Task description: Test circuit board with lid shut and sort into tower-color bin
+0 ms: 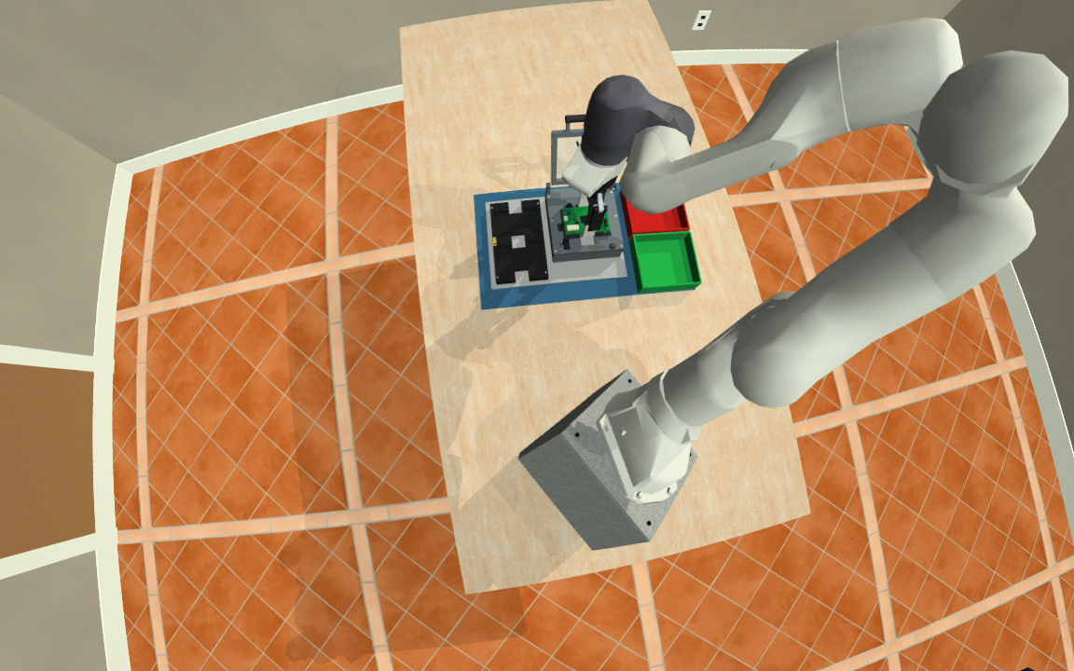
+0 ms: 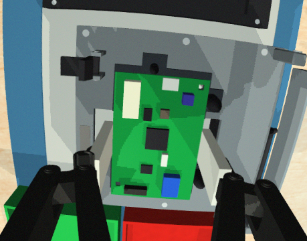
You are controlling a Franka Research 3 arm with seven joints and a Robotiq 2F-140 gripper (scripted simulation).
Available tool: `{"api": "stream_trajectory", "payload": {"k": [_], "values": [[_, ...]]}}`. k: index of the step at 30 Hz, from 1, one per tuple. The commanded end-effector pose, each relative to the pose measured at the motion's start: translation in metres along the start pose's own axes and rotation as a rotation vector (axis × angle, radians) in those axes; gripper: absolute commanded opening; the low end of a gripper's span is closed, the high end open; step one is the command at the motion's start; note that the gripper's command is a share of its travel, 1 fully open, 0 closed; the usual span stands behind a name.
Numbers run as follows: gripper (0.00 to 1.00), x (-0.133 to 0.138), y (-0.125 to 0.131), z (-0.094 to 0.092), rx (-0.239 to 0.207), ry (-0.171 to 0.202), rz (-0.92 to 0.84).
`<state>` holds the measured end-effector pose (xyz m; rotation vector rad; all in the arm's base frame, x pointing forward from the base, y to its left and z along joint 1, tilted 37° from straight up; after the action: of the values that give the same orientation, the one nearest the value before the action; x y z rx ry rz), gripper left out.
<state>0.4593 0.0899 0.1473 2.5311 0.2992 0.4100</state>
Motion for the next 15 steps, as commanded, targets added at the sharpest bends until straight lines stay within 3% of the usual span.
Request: {"api": "stream_trajectory", "payload": {"k": [1,15], "values": [[0.46,-0.0007,-0.0001,0.0008,0.001,0.001,0.003],[0.46,-0.0014,0.0004,0.0017,0.001,0.001,0.003]]}}
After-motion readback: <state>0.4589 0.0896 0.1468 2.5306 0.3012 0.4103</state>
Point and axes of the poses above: the point where the finger pads meet when closed, its own z axis out along the fingers, its own x axis across the jaws, y = z × x, the point moved 5 cm from there along -z, back along the fingers, and after that the axes turned 10 degrees about -z, right-handed, at the moved point
